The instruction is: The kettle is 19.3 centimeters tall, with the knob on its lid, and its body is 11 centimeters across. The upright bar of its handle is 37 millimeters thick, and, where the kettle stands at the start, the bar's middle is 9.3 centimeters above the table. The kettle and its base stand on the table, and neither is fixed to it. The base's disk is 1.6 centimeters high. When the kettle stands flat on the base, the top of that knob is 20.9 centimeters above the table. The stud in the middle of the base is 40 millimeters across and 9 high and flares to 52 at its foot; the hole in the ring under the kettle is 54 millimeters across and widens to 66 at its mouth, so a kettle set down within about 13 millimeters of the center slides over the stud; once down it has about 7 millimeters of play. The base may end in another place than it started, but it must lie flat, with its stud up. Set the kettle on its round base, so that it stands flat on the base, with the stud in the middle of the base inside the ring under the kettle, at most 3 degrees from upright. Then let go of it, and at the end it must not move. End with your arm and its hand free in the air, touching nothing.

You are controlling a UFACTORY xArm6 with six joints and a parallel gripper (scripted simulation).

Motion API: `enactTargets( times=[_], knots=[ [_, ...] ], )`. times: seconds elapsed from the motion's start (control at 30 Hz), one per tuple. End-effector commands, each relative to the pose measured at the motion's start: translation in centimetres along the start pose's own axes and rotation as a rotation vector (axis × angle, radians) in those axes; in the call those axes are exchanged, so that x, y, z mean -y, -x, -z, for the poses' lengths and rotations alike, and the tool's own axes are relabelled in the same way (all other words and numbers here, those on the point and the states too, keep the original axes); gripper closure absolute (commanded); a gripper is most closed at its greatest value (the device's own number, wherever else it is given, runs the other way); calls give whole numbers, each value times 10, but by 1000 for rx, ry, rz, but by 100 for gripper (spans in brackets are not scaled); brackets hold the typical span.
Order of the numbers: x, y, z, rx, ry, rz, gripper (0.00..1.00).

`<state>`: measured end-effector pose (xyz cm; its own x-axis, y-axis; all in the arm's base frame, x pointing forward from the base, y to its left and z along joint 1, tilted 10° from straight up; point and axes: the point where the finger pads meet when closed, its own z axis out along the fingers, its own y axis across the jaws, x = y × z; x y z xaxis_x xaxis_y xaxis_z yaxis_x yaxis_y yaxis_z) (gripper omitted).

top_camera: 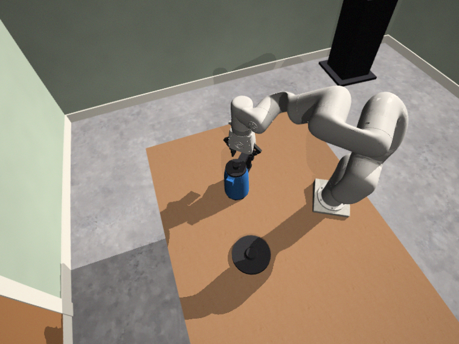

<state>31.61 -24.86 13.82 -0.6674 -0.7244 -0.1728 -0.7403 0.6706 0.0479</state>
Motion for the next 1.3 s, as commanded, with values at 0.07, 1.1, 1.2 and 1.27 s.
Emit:
enactTargets(
  times=[0.07, 1.1, 1.2, 1.27],
  knots=[
    [1, 0, -6, 0, -4, 0, 19],
    [1, 0, -31, 0, -4, 0, 19],
    [1, 0, -31, 0, -4, 0, 19],
    [1, 0, -31, 0, -4, 0, 19]
  ],
)
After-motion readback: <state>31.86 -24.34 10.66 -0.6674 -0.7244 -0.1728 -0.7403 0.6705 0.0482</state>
